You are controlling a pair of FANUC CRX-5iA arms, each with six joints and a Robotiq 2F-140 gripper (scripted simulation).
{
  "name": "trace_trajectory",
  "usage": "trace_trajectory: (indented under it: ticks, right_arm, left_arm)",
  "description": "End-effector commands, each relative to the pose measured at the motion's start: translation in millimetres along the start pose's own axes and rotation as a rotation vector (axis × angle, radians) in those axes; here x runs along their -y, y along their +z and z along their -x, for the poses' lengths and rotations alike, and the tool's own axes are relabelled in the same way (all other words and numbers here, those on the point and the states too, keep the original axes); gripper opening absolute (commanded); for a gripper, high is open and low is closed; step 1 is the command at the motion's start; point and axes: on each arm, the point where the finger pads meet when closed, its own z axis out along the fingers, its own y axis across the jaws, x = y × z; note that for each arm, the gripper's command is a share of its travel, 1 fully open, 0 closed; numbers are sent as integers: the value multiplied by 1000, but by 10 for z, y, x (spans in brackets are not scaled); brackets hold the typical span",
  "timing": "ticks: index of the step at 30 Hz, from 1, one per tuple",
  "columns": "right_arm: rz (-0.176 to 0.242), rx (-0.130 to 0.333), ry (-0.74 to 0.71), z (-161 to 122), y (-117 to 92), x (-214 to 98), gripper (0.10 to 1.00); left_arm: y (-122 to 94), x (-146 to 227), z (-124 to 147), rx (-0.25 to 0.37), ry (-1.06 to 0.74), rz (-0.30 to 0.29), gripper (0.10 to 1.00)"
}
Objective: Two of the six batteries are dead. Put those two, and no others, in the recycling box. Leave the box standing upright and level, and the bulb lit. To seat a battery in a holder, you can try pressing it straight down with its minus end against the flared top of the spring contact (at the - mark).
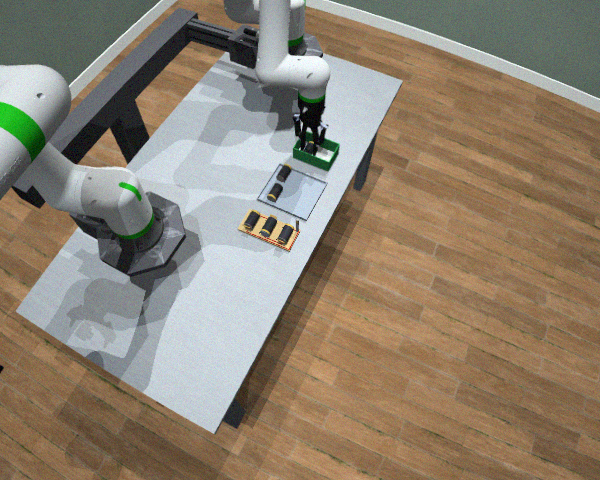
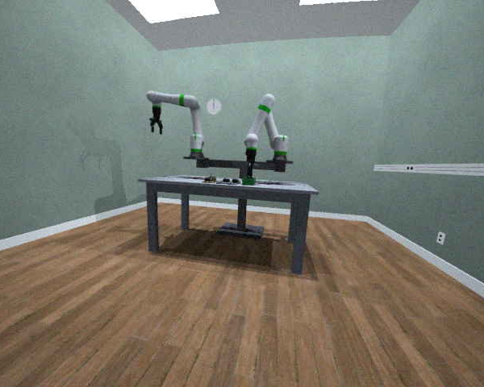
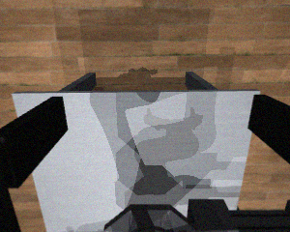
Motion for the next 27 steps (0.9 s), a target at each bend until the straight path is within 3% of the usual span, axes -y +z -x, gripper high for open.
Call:
trace_trajectory:
  ticks: [1, 11, 19, 27]
  right_arm:
    - [0, -2, 0, -2, -9, -2, 1000]
    - [0, -2, 0, -2, -9, -2, 1000]
    - [0, -2, 0, -2, -9, -2, 1000]
    - [0, -2, 0, -2, -9, -2, 1000]
  left_arm:
    - [-4, -4, 7, 1, 0, 1, 364]
    - [-86, -4, 7, 1, 0, 1, 364]
    - [-314, -4, 7, 1, 0, 1, 364]
    - [-689, -4, 6, 1, 0, 1, 364]
